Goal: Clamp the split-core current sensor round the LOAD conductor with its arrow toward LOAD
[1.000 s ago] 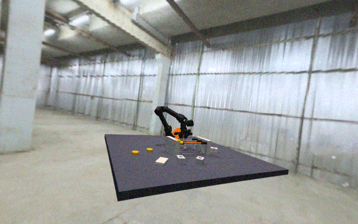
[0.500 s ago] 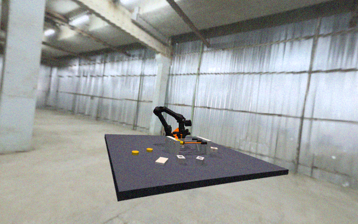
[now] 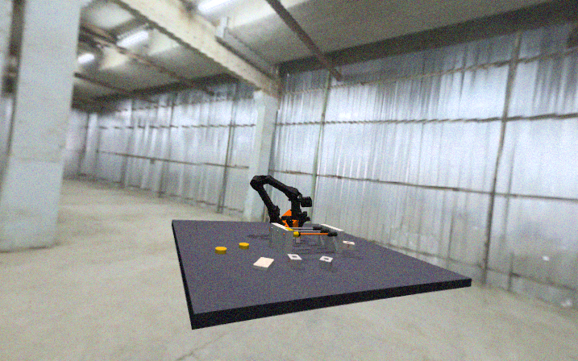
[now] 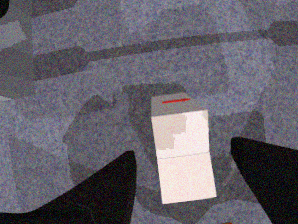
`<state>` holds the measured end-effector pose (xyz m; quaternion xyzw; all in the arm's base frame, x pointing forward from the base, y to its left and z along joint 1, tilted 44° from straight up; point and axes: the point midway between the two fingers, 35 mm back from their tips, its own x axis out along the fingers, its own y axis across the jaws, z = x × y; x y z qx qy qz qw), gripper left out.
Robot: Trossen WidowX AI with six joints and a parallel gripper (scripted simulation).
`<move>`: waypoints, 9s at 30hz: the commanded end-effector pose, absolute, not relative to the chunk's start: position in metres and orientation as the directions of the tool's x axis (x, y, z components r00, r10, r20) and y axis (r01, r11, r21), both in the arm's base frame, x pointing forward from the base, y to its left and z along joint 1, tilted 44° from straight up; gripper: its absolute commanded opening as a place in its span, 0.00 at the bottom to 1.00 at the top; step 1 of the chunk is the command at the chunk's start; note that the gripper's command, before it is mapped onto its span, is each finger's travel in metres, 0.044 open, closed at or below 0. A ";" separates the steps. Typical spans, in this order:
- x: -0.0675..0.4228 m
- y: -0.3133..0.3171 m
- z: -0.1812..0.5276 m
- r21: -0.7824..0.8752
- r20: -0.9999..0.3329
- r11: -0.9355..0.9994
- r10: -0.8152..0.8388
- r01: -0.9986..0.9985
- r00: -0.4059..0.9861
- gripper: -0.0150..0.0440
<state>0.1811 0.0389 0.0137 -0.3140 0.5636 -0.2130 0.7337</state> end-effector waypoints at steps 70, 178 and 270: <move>0.189 0.038 0.013 -0.010 -0.720 0.040 -0.694 0.999 0.020 0.80; 0.382 0.125 0.090 0.177 -0.701 0.225 -0.655 0.958 0.283 0.25; 0.405 0.099 0.062 0.063 -0.722 0.117 -0.680 0.991 0.126 0.25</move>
